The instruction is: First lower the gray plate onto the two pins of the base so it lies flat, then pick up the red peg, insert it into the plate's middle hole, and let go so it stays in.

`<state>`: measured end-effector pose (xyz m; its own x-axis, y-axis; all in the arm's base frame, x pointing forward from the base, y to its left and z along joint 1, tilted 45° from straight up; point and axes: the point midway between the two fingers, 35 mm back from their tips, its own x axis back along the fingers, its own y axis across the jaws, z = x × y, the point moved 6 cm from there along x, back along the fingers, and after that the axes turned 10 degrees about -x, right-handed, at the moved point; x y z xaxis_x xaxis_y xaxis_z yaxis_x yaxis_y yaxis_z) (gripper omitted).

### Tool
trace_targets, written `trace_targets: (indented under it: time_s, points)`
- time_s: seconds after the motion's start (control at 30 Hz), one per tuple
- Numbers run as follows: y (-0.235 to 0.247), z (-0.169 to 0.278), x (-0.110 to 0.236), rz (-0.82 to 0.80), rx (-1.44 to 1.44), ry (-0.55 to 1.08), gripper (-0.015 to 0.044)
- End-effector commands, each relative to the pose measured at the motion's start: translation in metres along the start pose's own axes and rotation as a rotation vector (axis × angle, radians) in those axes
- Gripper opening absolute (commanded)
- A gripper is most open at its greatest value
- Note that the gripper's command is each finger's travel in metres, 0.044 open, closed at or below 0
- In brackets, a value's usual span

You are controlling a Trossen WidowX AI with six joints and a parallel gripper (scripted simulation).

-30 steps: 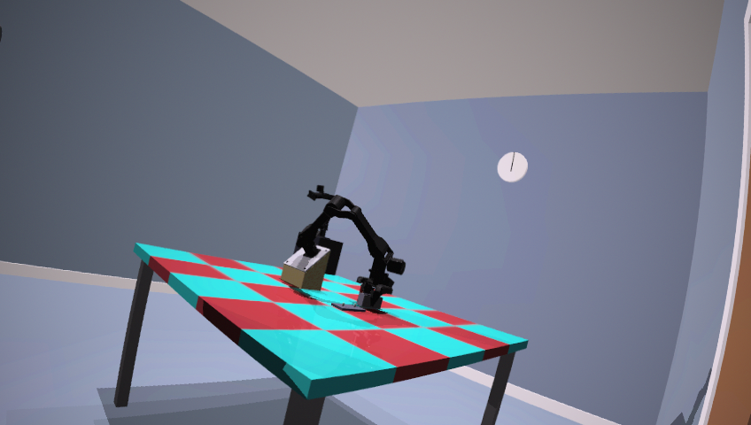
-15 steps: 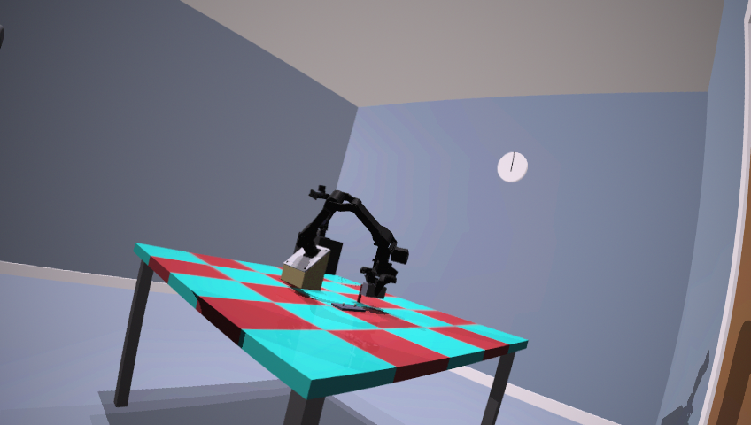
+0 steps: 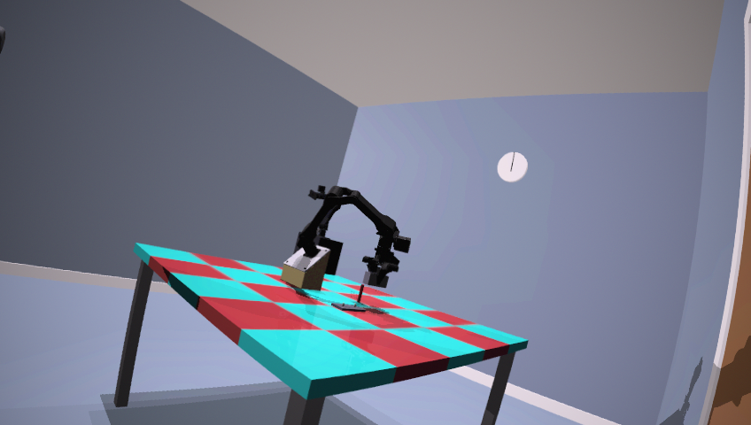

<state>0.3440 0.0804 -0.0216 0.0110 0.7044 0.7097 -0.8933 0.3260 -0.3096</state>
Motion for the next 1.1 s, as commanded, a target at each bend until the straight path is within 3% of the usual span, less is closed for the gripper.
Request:
trace_targets:
  time_s: [0.0, 0.33, 1.07]
  points:
    - [0.002, 0.001, 0.016, 0.001, -0.006, -0.008, 0.0000]
    - [0.005, 0.003, 0.037, 0.002, -0.006, -0.005, 0.0000]
    - [-0.035, 0.046, 0.004, -0.002, 0.059, -0.022, 0.0000]
